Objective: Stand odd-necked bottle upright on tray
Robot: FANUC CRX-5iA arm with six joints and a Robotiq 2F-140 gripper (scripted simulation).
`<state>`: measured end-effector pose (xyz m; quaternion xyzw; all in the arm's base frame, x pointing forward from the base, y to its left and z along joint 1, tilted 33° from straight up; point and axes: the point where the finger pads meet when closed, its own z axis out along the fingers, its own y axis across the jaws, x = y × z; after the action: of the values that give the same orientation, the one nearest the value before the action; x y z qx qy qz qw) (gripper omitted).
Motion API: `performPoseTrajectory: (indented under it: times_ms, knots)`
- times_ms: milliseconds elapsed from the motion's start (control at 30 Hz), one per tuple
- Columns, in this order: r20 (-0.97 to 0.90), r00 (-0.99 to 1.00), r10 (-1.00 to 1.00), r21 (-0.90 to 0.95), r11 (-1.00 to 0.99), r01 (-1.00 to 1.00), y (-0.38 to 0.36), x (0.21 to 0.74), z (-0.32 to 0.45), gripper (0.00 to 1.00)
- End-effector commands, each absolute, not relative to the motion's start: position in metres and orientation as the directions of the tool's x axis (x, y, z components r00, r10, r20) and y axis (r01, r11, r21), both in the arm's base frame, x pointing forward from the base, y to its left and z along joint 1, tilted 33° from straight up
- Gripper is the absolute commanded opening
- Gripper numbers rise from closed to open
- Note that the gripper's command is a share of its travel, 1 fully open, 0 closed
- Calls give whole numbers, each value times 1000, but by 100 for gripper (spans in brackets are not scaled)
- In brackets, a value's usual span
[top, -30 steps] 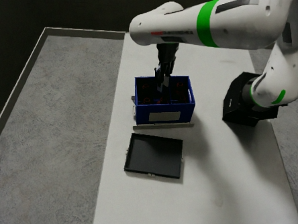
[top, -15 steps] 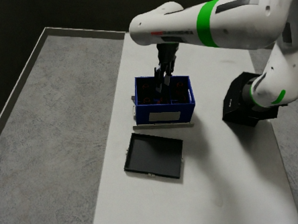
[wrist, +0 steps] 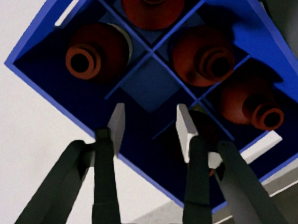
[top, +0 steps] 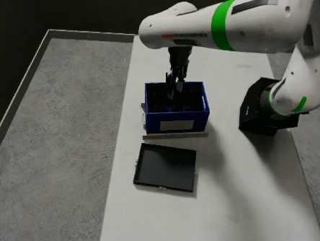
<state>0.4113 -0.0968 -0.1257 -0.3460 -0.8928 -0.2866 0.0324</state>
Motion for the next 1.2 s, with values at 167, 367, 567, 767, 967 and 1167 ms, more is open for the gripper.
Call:
performPoseTrajectory:
  times_ms: [167,367,567,767,967,1167]
  knots:
    - [255,-759,600,489,597,636,-99,411,-123,44]
    - [255,-759,600,489,597,636,-102,411,-119,44]
    - [255,-759,600,489,597,636,-110,408,-107,44]
    - [255,-759,600,489,597,636,-121,406,-89,44]
    - [255,-759,600,489,597,636,-128,404,-77,44]
    - [255,-759,600,489,597,636,-137,401,-63,44]
